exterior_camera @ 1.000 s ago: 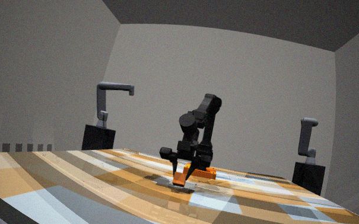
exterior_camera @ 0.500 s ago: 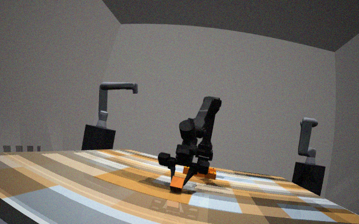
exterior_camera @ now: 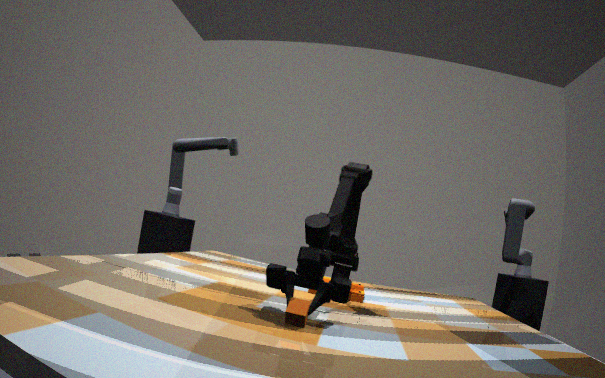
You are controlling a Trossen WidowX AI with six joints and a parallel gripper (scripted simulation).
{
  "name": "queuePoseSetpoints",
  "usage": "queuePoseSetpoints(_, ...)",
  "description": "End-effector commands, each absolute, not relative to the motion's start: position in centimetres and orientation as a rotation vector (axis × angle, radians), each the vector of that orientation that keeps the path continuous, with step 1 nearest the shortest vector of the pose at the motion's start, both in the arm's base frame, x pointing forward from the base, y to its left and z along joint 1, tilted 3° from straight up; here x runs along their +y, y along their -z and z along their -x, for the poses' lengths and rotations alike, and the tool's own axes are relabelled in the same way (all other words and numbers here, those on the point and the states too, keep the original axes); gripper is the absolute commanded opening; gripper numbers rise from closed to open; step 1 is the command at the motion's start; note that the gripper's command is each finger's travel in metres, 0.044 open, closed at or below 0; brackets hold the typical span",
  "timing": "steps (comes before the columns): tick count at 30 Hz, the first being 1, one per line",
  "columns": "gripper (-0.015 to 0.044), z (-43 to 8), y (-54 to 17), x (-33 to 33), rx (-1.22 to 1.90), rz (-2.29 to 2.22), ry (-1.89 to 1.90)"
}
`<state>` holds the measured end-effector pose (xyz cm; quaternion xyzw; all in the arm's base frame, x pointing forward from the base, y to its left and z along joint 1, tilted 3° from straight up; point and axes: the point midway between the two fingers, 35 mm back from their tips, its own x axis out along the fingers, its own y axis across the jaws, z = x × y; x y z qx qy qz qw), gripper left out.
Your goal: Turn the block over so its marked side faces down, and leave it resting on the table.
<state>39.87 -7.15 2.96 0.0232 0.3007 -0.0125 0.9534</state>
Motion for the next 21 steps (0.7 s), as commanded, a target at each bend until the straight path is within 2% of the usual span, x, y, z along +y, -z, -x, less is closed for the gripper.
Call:
queuePoseSetpoints(1, 0.0, -39.42, -2.74, -6.95, 0.565, -0.054, 0.022)
queuePoseSetpoints(21, 0.0, -38.62, -3.25, -6.75, 0.454, -0.051, 0.021)
